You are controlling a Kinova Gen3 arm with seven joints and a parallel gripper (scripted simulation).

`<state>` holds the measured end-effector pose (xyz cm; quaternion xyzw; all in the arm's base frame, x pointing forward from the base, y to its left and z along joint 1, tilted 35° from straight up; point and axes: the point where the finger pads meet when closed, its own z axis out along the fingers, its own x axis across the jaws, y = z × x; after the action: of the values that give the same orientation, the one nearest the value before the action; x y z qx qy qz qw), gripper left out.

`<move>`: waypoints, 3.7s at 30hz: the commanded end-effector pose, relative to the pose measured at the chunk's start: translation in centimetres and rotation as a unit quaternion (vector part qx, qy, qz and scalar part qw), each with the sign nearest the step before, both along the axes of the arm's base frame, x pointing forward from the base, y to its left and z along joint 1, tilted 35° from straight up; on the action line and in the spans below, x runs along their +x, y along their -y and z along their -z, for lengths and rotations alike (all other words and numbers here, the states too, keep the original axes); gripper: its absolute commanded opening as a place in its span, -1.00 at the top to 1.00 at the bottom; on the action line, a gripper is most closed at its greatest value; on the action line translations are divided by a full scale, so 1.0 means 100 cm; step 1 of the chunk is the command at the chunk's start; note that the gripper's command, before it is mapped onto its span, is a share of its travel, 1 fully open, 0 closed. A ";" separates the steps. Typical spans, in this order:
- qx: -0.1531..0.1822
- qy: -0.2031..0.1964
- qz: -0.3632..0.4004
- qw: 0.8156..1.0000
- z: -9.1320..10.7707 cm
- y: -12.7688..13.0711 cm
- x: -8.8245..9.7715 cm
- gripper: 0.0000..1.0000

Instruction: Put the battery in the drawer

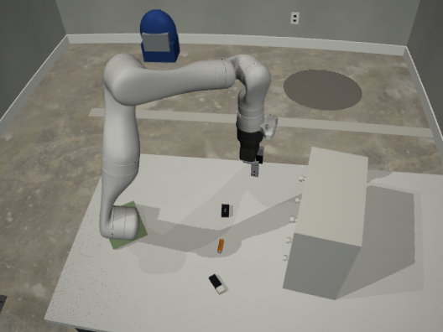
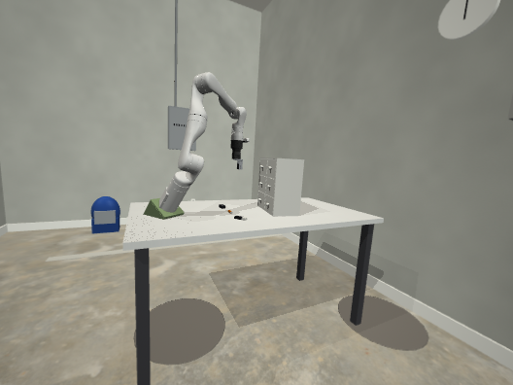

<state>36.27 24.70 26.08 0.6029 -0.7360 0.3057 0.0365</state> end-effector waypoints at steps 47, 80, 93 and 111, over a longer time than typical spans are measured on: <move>-0.030 0.112 -0.065 0.991 0.000 0.018 -0.028 -1.00; -0.113 0.388 -0.197 0.893 0.029 0.045 0.024 -1.00; -0.130 0.445 -0.224 0.857 0.036 0.052 0.035 -1.00; -0.143 0.488 -0.244 0.825 0.042 0.055 0.044 -1.00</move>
<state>40.61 19.27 21.76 0.5246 -0.4441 0.6529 -0.3184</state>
